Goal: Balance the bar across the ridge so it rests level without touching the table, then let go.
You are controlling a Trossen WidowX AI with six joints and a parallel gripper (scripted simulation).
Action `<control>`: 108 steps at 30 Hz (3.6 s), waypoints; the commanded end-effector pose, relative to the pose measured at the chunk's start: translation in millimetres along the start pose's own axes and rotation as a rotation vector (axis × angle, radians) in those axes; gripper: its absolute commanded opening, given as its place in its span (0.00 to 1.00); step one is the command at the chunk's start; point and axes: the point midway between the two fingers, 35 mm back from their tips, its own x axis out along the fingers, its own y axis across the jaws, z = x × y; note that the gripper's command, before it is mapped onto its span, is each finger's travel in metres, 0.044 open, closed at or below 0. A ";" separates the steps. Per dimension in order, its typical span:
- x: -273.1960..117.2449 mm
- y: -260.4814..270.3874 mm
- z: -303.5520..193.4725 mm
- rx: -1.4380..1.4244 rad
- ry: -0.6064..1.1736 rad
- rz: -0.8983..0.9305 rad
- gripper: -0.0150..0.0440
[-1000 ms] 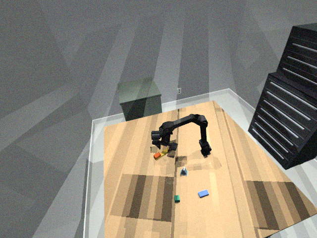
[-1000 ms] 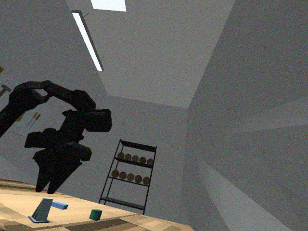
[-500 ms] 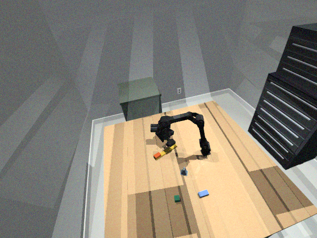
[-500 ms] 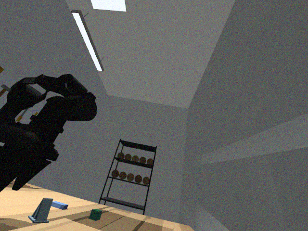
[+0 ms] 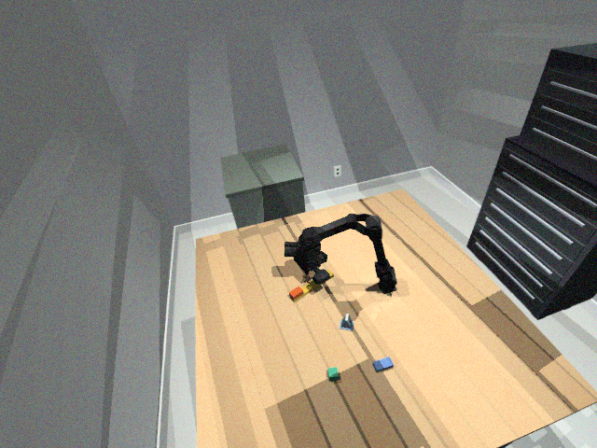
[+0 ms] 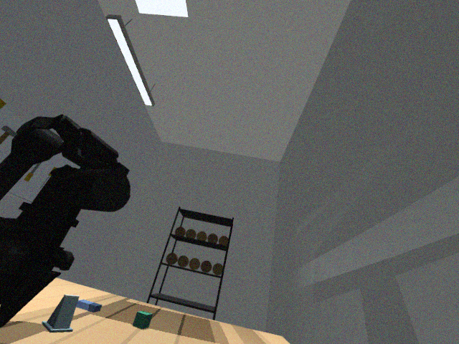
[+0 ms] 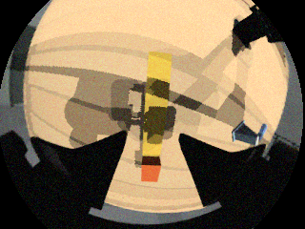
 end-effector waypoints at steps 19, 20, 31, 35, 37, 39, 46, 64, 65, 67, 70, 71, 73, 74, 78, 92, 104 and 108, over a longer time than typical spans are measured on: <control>39.9 -3.2 2.4 0.005 -0.007 -0.013 0.79; 41.6 -3.3 2.4 0.005 -0.007 -0.013 0.79; 44.0 -3.4 2.5 0.005 -0.007 -0.013 0.79; 44.0 -3.4 2.5 0.005 -0.007 -0.013 0.79; 44.0 -3.4 2.5 0.005 -0.007 -0.013 0.79; 43.3 -2.8 2.9 0.000 -0.010 -0.009 0.74; 43.3 -2.8 2.9 0.000 -0.010 -0.009 0.50; 17.0 0.2 -0.6 0.001 -0.009 -0.010 0.25; 14.4 0.4 -0.8 0.002 -0.009 -0.010 0.25; 9.3 0.8 -1.2 0.002 -0.009 -0.010 0.25; 1.6 1.2 -1.7 0.002 -0.009 -0.010 0.25; -0.9 1.3 -1.8 0.002 -0.009 -0.010 0.25; -6.1 1.4 -2.0 0.002 -0.008 -0.010 0.25; -8.7 1.5 -2.1 0.002 -0.008 -0.010 0.25; -19.1 1.5 -2.1 0.003 -0.008 -0.011 0.25; -55.6 -0.5 0.0 0.004 -0.007 -0.012 0.25; -67.7 -12.4 -3.0 -0.215 -0.005 -0.015 0.25; -68.2 -20.2 -5.9 -0.375 -0.004 -0.016 0.25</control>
